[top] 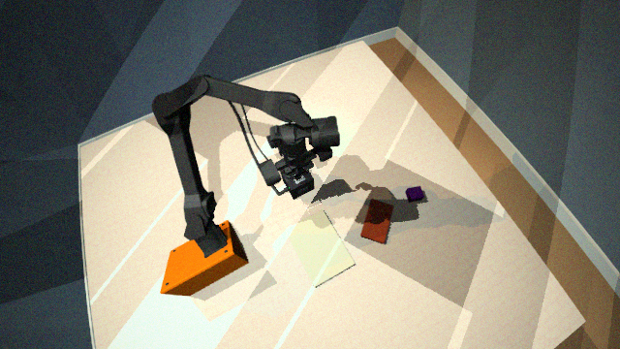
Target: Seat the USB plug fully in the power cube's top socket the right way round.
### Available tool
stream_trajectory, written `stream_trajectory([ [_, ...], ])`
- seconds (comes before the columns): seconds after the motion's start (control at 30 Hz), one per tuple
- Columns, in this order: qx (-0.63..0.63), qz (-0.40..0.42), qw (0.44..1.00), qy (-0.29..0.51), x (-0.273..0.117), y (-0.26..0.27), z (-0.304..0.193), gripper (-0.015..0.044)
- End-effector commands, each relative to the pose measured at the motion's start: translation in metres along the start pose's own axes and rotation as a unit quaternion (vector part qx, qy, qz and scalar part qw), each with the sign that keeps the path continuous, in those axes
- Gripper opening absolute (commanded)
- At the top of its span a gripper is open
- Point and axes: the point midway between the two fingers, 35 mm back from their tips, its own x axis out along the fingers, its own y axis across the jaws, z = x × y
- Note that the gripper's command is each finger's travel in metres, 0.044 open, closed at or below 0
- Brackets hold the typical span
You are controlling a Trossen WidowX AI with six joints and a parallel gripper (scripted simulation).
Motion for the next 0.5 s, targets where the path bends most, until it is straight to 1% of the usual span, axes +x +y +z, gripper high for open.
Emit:
stream_trajectory([
  [0.0, -0.005, -0.003, 1.0, 0.003, -0.0047, -0.0021, -0.0003, 0.0],
  [0.47, -0.005, -0.003, 1.0, 0.003, -0.014, -0.002, -0.0004, 0.0],
])
